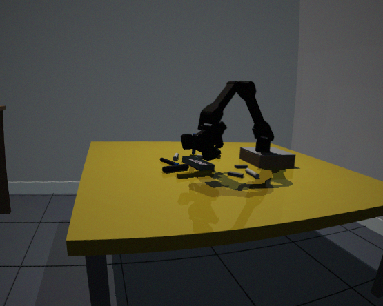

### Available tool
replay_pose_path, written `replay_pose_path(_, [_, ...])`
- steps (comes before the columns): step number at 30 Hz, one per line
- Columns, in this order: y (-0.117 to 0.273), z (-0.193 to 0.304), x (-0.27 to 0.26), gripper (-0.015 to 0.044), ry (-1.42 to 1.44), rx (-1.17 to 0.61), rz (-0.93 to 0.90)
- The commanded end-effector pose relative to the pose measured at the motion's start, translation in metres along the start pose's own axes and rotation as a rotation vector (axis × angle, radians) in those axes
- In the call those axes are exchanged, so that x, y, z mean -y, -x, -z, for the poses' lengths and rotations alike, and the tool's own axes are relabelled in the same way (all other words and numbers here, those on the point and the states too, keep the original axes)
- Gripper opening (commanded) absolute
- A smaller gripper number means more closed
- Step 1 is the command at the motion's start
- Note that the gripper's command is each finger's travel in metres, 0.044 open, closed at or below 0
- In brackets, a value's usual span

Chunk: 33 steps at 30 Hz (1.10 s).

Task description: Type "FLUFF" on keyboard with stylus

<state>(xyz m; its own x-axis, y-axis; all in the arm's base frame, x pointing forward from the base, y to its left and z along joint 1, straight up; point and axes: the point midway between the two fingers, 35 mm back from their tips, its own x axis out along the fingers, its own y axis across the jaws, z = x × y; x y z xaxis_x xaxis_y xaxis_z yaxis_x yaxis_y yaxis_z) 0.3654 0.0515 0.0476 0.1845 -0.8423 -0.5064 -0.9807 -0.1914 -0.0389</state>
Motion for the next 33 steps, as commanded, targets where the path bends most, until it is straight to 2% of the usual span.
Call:
replay_pose_path(1, [-0.0021, -0.0028, -0.0007, 0.0081, 0.011, -0.005, -0.001])
replay_pose_path(33, [-0.0077, -0.0124, -0.0009, 0.0081, 0.011, -0.005, -0.001])
